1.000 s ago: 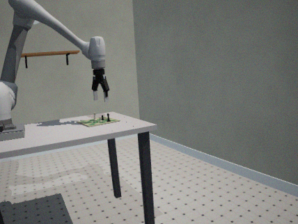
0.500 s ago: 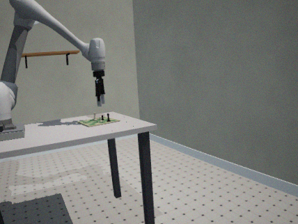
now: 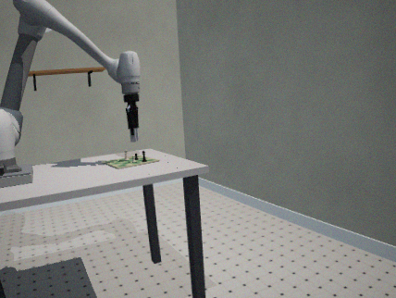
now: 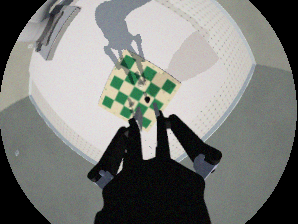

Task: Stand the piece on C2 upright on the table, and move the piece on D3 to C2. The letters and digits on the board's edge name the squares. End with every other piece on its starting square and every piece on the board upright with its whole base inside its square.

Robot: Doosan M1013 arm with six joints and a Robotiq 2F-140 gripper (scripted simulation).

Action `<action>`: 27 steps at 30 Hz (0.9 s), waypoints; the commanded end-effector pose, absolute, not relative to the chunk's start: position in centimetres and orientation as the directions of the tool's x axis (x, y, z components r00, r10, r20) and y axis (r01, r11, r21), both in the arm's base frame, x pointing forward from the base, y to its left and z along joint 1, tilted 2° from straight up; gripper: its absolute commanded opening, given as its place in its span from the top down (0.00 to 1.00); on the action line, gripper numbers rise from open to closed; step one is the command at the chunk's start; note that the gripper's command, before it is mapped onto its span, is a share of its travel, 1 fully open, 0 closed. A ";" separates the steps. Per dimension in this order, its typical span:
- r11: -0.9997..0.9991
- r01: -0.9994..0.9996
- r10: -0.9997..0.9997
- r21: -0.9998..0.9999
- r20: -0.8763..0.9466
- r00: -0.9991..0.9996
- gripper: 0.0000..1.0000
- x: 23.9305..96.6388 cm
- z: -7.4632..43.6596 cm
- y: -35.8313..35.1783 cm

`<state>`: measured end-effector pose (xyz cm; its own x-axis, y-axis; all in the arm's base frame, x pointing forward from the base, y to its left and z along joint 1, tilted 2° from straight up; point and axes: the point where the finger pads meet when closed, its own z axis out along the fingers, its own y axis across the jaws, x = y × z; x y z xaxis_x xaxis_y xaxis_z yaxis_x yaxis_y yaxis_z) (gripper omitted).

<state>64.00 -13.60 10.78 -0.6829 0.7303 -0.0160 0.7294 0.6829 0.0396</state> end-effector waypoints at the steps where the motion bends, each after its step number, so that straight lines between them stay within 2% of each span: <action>1: 0.683 0.729 0.730 0.040 -0.016 -0.683 0.80 64.0 10.8 -13.6; 27: 0.683 0.730 0.731 0.040 -0.016 -0.683 0.80 64.0 10.4 -13.6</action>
<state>64.01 -13.59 10.53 -0.6828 0.7305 -0.0161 0.7296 0.6828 0.0394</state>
